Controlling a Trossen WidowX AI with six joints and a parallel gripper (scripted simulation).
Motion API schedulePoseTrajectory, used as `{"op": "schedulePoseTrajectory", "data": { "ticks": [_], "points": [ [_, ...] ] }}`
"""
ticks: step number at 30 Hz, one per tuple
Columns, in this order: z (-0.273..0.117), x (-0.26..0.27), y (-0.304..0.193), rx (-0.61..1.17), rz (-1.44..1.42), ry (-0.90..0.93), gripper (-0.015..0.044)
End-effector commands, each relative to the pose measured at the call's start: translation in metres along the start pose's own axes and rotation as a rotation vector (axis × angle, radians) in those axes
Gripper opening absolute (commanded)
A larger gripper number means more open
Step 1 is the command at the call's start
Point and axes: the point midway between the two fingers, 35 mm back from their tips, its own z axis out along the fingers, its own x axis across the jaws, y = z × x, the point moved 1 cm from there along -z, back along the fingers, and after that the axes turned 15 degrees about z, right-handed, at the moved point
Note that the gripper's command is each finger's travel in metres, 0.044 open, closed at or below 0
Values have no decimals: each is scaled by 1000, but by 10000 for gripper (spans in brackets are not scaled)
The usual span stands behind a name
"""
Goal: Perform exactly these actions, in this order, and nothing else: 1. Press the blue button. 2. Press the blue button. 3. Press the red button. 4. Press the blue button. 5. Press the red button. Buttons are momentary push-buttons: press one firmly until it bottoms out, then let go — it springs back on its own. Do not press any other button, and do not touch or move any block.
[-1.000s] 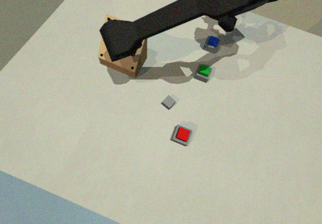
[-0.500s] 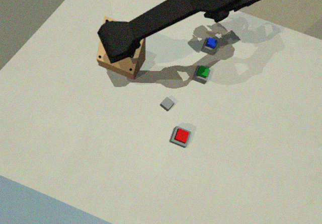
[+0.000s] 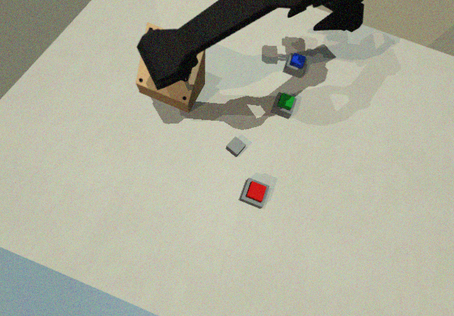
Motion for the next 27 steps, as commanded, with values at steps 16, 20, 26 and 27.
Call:
{"op": "schedulePoseTrajectory", "data": {
  "ticks": [16,20,26,27],
  "points": [
    [-37,7,-37,-183,1559,-400,400],
    [-41,8,-41,-256,1754,-435,400],
    [-43,8,-42,-290,1845,-443,400],
    [-43,8,-42,-290,1845,-443,400]
  ]
}}
